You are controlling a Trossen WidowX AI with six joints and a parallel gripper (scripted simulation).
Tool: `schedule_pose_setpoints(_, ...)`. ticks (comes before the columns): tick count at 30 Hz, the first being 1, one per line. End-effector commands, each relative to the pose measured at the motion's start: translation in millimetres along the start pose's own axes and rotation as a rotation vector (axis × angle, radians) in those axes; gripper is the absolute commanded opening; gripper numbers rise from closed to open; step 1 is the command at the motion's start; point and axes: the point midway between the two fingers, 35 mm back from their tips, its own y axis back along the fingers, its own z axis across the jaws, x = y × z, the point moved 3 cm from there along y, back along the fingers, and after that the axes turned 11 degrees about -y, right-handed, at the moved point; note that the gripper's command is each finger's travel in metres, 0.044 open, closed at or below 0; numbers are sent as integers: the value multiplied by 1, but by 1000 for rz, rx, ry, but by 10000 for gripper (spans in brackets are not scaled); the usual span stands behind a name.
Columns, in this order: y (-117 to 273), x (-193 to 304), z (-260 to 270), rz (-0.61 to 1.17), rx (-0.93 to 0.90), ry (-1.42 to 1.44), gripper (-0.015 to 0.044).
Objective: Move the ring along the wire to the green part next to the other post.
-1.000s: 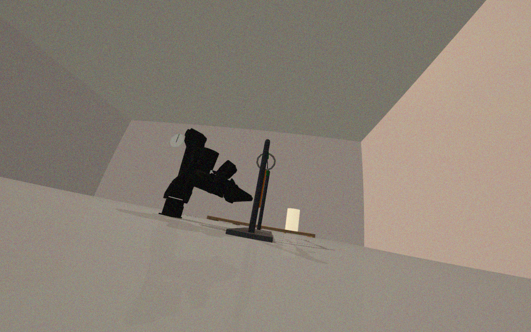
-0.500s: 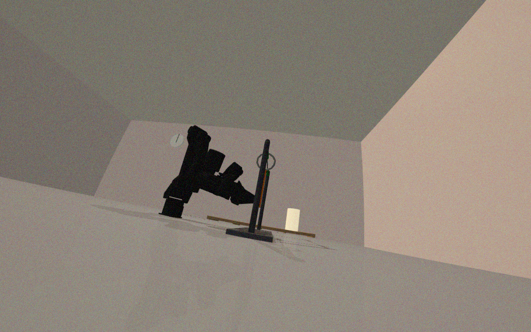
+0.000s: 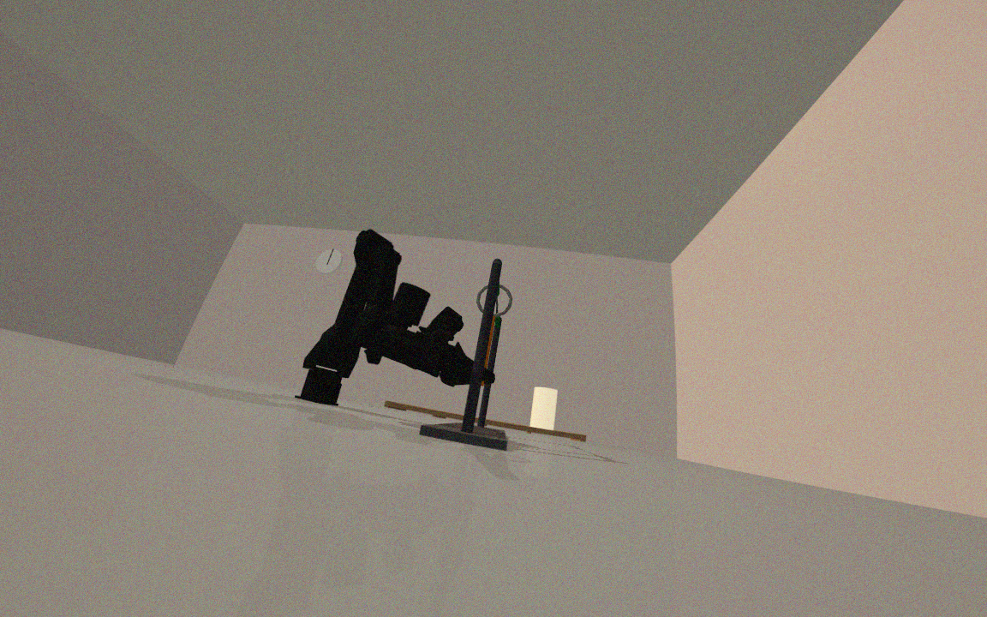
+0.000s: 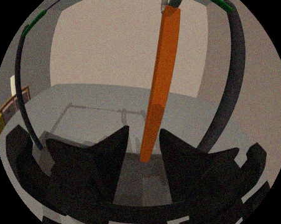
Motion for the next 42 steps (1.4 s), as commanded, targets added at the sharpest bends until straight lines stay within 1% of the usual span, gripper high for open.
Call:
schedule_pose_setpoints(1, -8, 0, 0, -3, 3, -3, 160)
schedule_pose_setpoints(23, -9, 1, 0, -3, 3, -3, 160)
schedule_pose_setpoints(28, -9, 1, 1, -1, -1, 0, 29)
schedule_pose_setpoints(30, -9, 1, 1, -1, -1, 0, 15)
schedule_pose_setpoints(36, -9, 1, 1, -1, -1, 0, -142)
schedule_pose_setpoints(37, -9, 1, 1, -1, -1, 0, -150)
schedule_pose_setpoints(42, -9, 1, 1, -2, -1, 0, -150)
